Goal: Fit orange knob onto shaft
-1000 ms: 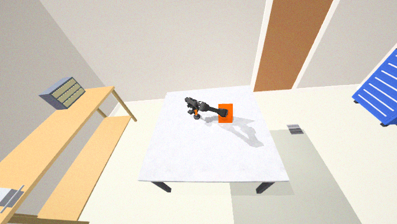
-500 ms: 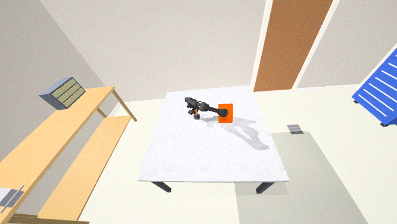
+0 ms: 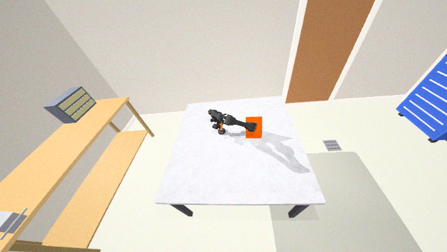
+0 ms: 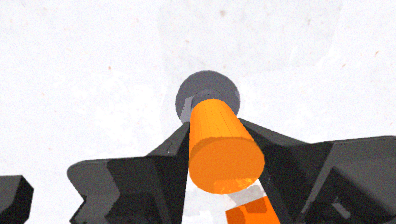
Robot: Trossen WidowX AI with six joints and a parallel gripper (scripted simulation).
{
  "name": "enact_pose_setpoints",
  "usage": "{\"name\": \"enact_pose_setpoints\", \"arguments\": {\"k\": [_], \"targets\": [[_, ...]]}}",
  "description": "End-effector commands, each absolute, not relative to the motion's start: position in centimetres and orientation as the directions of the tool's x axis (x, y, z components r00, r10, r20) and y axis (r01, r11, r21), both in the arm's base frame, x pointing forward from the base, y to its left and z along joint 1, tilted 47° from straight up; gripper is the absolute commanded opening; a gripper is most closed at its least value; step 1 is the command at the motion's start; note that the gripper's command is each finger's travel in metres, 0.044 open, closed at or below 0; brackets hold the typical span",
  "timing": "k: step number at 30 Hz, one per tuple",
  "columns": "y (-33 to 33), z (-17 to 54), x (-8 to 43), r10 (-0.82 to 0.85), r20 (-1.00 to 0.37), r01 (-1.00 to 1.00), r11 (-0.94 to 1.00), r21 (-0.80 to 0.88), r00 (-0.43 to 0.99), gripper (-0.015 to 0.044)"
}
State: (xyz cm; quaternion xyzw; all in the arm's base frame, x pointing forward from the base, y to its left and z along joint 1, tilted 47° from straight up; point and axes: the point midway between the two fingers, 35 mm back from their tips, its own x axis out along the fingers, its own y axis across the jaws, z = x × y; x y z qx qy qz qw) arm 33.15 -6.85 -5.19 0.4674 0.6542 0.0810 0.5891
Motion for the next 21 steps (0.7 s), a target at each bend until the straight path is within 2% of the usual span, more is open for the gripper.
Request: {"name": "enact_pose_setpoints", "arguments": {"k": [1,21], "targets": [[-6.72,-5.33,32.76,0.709,-0.693,0.515,0.549,0.658,0.130,0.0000],[-6.66,-5.41,32.89,0.709,-0.693,0.515,0.549,0.658,0.131,0.0000]]}}
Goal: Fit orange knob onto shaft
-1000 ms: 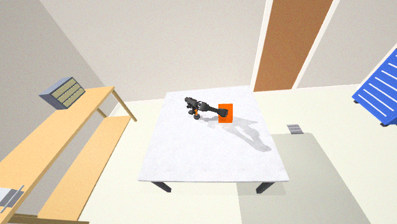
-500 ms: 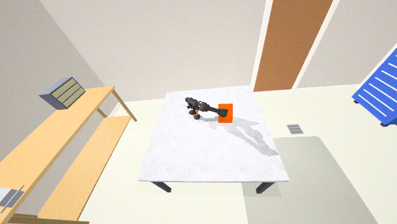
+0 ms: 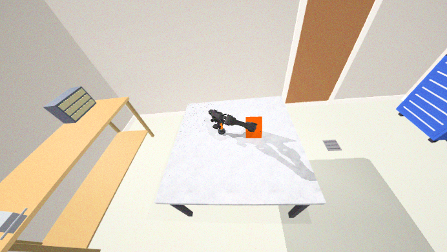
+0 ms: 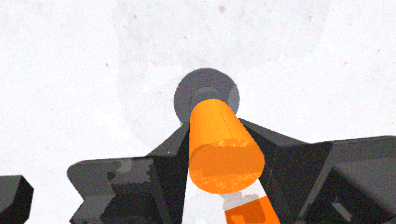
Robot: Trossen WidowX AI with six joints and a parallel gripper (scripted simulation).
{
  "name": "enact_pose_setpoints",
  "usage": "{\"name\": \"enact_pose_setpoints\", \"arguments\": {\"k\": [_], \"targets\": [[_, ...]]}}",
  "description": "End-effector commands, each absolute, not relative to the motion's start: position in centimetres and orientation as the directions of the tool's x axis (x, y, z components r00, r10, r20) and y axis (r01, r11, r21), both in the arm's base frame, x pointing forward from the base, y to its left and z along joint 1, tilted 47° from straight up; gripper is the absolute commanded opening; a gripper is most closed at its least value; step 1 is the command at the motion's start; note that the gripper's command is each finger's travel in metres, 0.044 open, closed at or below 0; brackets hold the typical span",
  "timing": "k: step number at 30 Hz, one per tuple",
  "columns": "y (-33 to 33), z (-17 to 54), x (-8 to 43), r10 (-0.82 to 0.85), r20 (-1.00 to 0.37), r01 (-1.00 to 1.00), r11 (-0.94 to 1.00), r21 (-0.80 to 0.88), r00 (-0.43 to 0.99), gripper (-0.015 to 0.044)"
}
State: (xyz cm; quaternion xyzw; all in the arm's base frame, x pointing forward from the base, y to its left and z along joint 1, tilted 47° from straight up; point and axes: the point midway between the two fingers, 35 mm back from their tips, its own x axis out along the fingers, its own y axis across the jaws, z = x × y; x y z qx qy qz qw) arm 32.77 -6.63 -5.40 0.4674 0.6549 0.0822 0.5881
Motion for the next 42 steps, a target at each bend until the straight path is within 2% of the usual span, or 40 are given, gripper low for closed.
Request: {"name": "enact_pose_setpoints", "arguments": {"k": [1,10,17,42], "targets": [[-6.66,-5.41,32.89,0.709,-0.693,0.515,0.549,0.658,0.131,0.0000],[-7.06,-5.10,32.98,0.708,-0.694,0.506,0.554,0.661,0.131,0.0000],[-7.18,-4.97,33.15,0.708,-0.694,0.327,0.630,0.705,0.131,0.0000],[-7.02,-5.45,33.57,0.708,-0.693,0.327,0.630,0.705,0.131,0.0000]]}}
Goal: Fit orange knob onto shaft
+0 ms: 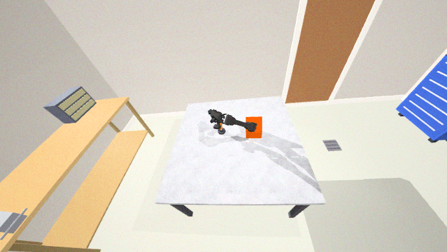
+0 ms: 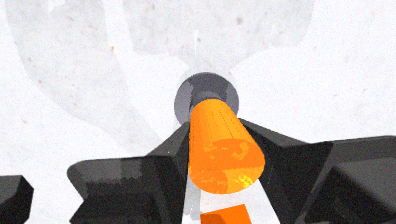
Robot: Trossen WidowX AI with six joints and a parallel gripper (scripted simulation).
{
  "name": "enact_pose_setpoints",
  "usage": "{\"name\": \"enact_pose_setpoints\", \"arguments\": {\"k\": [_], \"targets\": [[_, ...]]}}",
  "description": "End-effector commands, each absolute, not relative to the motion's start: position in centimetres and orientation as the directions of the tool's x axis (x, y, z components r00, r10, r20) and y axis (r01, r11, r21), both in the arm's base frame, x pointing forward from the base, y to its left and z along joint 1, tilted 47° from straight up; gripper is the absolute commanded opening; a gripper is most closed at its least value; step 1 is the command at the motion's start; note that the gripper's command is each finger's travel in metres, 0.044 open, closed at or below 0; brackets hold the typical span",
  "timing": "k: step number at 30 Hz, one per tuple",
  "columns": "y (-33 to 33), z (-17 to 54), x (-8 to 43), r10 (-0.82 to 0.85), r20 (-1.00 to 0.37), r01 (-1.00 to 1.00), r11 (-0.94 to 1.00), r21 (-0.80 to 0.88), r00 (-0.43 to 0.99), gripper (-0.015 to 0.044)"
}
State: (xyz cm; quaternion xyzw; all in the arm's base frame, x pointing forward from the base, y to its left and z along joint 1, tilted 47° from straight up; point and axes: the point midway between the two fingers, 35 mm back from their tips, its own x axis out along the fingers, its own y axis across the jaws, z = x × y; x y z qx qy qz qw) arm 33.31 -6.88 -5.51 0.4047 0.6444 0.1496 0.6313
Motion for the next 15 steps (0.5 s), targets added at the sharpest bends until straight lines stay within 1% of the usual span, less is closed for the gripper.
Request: {"name": "enact_pose_setpoints", "arguments": {"k": [1,6,12,15], "targets": [[-7.13,-5.36,33.54,0.708,-0.694,0.327,0.630,0.705,0.131,0.0000],[-7.24,-5.17,33.45,0.708,-0.694,0.318,0.633,0.706,0.131,0.0000],[-7.18,-4.96,33.20,0.708,-0.694,0.135,0.680,0.720,0.131,0.0000],[-7.11,-4.96,33.15,0.708,-0.694,0.125,0.682,0.720,0.131,0.0000]]}}
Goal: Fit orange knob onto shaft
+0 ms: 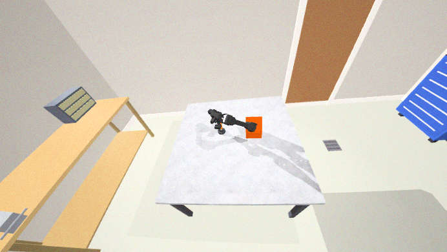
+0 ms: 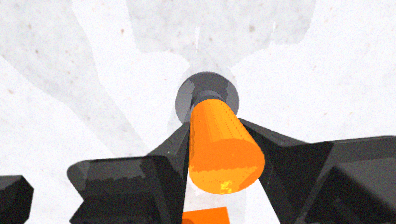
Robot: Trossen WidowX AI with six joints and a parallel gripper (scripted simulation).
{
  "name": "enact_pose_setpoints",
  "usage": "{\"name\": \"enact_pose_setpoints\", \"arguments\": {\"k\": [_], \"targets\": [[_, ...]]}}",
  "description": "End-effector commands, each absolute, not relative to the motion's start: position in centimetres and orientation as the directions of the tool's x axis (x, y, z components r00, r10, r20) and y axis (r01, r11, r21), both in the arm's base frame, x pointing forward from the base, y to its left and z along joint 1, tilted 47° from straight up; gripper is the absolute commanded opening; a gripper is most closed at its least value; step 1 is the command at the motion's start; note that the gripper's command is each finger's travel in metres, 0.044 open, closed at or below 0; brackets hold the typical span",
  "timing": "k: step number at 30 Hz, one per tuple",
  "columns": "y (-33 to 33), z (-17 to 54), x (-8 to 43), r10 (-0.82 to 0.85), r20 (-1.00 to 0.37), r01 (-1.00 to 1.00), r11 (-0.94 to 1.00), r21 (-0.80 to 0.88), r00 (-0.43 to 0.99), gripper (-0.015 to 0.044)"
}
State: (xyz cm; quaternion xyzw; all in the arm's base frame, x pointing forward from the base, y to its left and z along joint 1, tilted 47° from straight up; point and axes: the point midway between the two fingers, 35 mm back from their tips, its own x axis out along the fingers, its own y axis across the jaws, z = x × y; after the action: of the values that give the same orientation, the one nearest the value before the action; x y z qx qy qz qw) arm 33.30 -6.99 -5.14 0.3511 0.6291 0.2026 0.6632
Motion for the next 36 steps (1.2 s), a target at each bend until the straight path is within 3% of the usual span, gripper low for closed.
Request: {"name": "enact_pose_setpoints", "arguments": {"k": [1,36], "targets": [[-7.06,-4.98,33.12,0.708,-0.694,0.125,0.682,0.720,0.131,0.0000],[-7.05,-5.07,32.92,0.708,-0.694,0.099,0.687,0.720,0.130,0.0000]]}}
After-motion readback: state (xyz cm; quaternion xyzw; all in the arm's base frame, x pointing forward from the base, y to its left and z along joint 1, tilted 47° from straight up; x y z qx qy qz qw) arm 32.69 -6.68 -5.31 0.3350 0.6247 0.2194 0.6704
